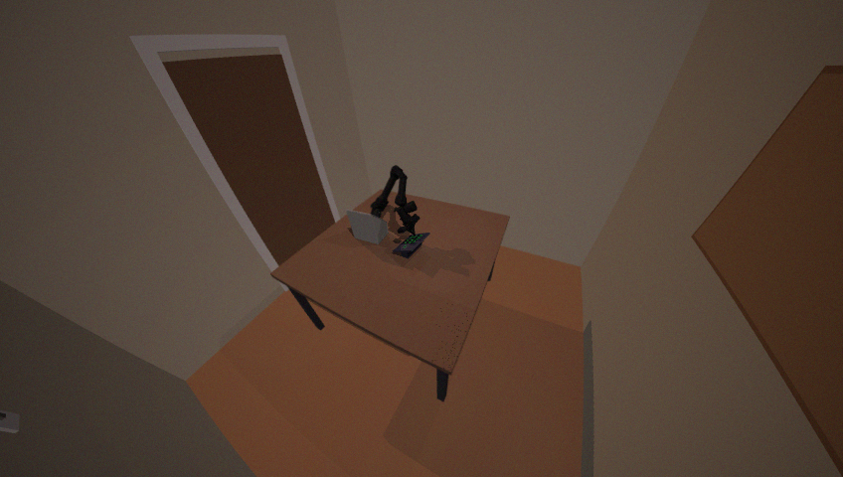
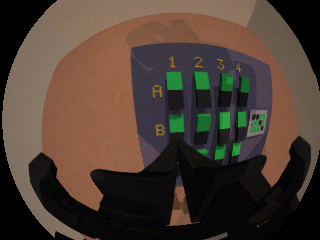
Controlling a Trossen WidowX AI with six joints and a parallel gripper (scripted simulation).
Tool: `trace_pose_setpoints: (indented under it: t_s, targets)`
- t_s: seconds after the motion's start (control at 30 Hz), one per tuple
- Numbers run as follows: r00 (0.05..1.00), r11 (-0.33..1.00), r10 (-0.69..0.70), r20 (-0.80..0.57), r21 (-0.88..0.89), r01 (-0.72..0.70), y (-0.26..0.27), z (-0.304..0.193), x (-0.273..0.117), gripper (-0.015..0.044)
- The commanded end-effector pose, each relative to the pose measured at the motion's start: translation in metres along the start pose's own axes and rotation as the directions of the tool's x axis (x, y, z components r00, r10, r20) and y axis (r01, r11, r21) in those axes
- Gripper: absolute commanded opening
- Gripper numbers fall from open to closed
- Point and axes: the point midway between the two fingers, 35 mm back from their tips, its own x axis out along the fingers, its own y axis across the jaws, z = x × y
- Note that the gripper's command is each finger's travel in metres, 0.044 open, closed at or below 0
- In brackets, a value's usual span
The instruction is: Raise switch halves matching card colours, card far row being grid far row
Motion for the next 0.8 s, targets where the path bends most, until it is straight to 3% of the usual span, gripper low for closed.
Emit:
trace_pose_setpoints:
  t_s: [0.0,0.77]
  targets:
    - [1.0,1.0,-0.005,0.002,0.005,0.005,-0.0009,0.0002,0.0002,0.0]
    - [1.0,1.0,-0.005,0.002,0.005,0.005,-0.0009,0.0001,0.0027,0.0]
